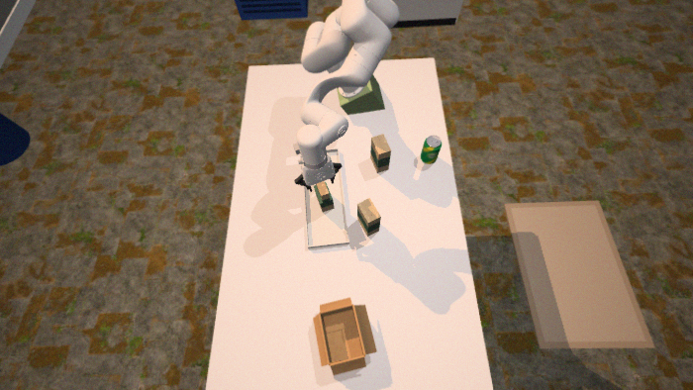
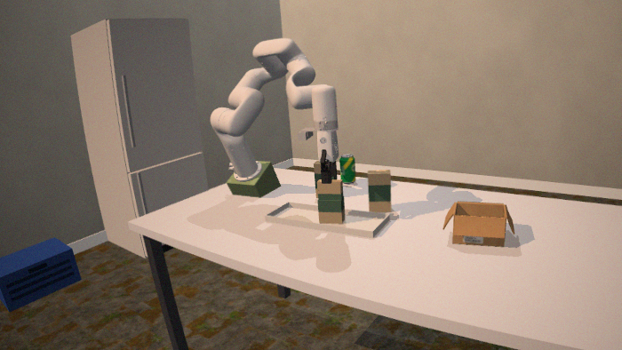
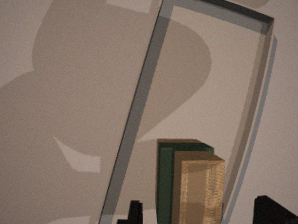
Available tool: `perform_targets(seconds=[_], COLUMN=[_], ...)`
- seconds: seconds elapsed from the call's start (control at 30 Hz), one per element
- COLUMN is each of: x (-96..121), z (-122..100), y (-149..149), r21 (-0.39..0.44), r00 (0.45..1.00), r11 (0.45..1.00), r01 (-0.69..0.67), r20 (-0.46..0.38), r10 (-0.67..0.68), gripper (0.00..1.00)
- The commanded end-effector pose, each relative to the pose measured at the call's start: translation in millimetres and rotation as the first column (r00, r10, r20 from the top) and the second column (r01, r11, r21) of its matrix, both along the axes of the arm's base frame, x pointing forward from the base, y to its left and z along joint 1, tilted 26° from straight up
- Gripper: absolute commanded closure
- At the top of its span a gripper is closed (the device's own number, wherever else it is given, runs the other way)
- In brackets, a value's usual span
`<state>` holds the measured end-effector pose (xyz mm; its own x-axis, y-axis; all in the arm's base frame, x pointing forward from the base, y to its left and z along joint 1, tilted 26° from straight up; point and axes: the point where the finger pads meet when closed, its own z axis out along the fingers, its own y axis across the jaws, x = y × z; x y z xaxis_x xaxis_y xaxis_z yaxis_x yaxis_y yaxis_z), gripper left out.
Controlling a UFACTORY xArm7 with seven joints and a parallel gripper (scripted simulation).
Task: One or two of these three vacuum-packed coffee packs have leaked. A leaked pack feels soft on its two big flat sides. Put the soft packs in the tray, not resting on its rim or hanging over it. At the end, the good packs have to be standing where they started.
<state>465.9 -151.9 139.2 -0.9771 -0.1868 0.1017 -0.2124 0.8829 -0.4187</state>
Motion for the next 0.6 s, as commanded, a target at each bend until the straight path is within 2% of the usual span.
perform_targets(seconds=[0.0, 0.33, 0.4, 0.47, 0.53, 0.57], x=[0, 1, 16, 50, 50, 70], z=[38, 38, 34, 21, 21, 12], y=[19, 20, 30, 58, 58, 78], r21=[0.0, 0.0, -0.004, -0.008, -0.008, -0.009], r00=[1.0, 1.0, 1.0, 1.0, 1.0, 0.999], r11=[1.0, 1.0, 1.0, 1.0, 1.0, 0.999], r01=[-0.002, -0.002, -0.01, -0.029, -0.029, -0.041], r20=[0.001, 0.001, -0.002, -0.009, -0.009, -0.014], r10=[0.002, 0.002, 0.01, 0.029, 0.029, 0.041], gripper=[0.16, 0.16, 0.16, 0.16, 0.16, 0.16])
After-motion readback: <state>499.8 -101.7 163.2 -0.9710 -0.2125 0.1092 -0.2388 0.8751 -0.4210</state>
